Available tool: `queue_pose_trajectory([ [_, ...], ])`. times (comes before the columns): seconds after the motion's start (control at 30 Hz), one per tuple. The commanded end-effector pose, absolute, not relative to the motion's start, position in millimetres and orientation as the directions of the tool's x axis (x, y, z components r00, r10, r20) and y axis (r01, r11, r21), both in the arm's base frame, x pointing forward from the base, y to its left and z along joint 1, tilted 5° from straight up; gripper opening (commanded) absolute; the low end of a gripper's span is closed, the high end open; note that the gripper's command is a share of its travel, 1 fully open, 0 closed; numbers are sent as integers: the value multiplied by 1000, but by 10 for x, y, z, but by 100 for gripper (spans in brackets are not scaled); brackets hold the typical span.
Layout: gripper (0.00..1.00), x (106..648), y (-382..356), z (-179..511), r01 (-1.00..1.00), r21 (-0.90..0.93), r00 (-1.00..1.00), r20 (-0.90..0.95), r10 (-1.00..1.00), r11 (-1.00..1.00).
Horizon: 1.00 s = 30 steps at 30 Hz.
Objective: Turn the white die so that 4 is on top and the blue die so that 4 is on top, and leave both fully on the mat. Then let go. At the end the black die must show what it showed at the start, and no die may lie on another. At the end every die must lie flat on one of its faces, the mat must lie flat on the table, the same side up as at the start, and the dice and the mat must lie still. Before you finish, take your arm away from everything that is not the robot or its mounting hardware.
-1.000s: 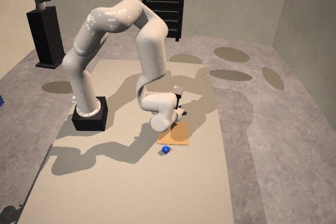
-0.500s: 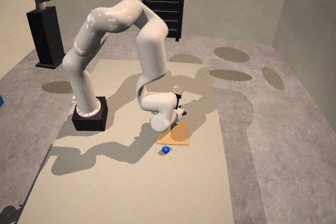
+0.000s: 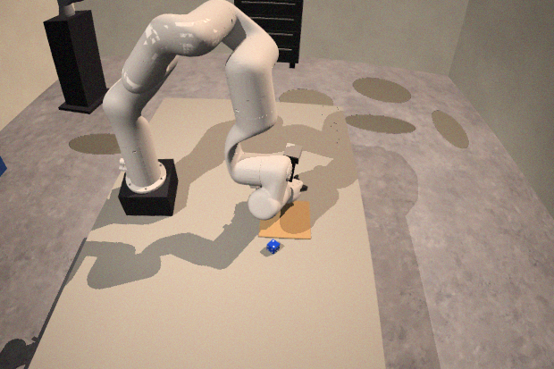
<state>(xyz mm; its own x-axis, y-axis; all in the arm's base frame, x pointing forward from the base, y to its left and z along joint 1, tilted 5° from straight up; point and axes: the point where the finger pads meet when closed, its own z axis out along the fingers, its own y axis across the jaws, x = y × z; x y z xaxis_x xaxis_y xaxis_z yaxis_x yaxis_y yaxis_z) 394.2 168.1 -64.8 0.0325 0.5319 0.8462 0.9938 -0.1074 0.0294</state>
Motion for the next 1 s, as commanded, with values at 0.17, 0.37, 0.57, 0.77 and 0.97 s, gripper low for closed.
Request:
queue_pose_trajectory([
  [0.17, 21, 3954, 1679, -694, 994, 32, 30, 846, 532, -107],
  [0.37, 21, 3954, 1678, -700, 994, 32, 30, 846, 532, -107],
  [0.57, 21, 3954, 1678, -701, 994, 32, 30, 846, 532, -107],
  [0.77, 21, 3954, 1678, -701, 994, 32, 30, 846, 532, -107],
  [0.97, 21, 3954, 1678, -701, 994, 32, 30, 846, 532, -107],
])
